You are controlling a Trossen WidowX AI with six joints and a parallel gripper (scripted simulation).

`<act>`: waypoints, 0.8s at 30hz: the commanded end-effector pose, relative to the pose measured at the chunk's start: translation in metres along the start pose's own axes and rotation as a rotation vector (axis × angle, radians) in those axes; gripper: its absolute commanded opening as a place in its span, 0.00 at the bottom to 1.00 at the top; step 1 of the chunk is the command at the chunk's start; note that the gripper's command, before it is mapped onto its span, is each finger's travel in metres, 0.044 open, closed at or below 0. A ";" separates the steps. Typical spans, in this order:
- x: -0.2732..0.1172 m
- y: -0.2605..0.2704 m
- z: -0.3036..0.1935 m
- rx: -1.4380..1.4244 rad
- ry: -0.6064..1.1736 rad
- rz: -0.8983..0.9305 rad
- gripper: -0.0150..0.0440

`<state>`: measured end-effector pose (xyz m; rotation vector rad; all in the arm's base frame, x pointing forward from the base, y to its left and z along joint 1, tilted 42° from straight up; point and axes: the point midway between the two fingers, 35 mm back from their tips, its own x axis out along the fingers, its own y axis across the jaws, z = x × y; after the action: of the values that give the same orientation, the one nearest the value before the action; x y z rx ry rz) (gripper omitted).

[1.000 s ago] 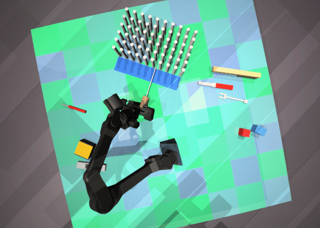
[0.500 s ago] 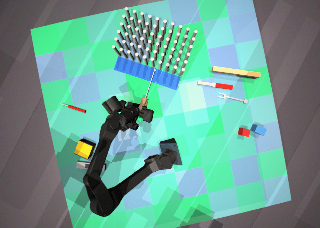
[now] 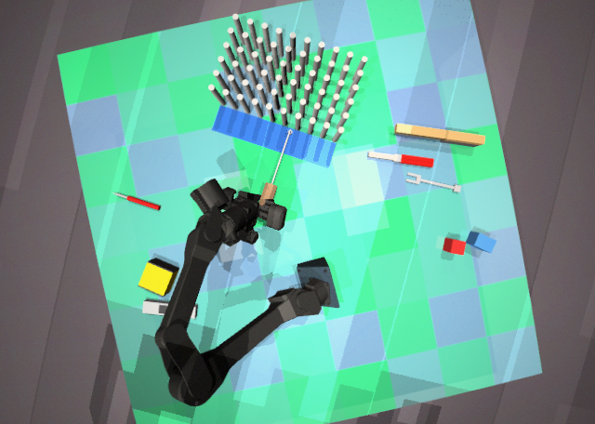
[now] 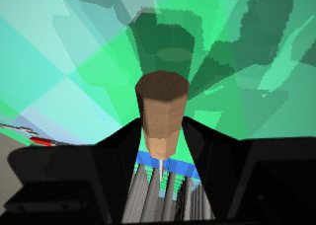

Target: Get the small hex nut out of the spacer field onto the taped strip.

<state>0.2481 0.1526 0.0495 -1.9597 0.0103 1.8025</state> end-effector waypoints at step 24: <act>-0.032 0.007 0.027 0.001 0.006 0.001 0.25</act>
<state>0.2290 0.1495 0.0764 -1.9681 -0.0099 1.7886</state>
